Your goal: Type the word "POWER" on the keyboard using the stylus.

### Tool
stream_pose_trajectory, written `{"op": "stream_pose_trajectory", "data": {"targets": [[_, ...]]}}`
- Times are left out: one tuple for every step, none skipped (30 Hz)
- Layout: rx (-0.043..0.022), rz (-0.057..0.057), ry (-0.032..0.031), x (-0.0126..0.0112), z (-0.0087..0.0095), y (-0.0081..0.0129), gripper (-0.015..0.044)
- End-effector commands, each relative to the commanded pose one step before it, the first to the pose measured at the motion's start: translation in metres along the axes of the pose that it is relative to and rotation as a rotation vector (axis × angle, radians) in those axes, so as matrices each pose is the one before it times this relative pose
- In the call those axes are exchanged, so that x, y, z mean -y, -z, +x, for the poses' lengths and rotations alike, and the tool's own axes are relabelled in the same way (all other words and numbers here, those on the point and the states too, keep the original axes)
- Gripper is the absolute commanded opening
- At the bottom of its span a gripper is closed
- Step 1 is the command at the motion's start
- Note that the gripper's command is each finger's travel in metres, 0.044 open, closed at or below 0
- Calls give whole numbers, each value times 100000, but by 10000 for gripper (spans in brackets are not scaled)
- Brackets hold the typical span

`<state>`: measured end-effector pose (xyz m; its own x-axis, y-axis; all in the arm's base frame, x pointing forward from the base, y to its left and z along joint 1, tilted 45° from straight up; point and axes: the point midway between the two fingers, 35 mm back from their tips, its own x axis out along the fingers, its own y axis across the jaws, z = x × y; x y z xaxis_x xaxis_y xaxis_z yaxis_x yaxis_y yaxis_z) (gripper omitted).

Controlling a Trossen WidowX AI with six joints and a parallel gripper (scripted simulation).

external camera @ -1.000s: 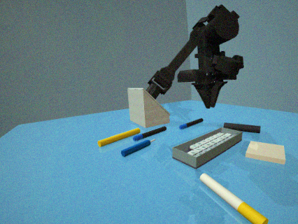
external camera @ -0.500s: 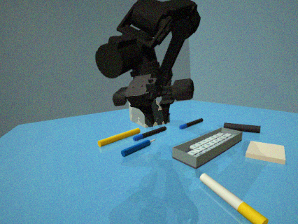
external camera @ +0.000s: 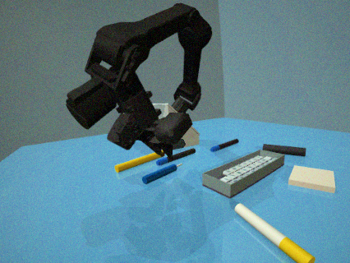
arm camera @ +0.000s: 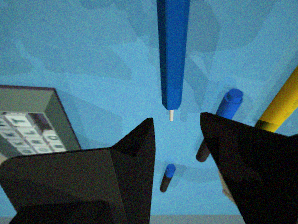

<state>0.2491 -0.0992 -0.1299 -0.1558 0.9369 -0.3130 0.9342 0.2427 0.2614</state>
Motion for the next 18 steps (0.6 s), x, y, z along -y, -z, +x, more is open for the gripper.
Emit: {"op": "stream_pose_trajectory", "data": {"targets": [[-1032,1692,-107,213,460,-349,150],[-3,-2,-1,-5,60,-37,150],[-1,-1,0,-2,21,-12,150],[0,0,0,0,0,0,150],[0,0,0,0,0,0,150],[0,0,0,0,0,0,150],[-1,-1,0,-1,21,-12,150],[-2,-1,-1,-1,33,-19,150],[-2,-2,-1,-1,49,-28,150],[-4,-2,-2,-2,69,-40,150],[-3,-2,-2,-2,66,-38,150],[0,-1,-1,-8,16,-13,150],[0,0,0,-3,6,-5,150],[-1,-1,-1,-1,25,-14,150],[-3,-1,-1,-1,49,-28,150],[-3,-2,-1,-1,54,-31,150],[-3,-2,-1,-1,63,-36,150],[-3,-2,-1,-1,52,-30,150]]}}
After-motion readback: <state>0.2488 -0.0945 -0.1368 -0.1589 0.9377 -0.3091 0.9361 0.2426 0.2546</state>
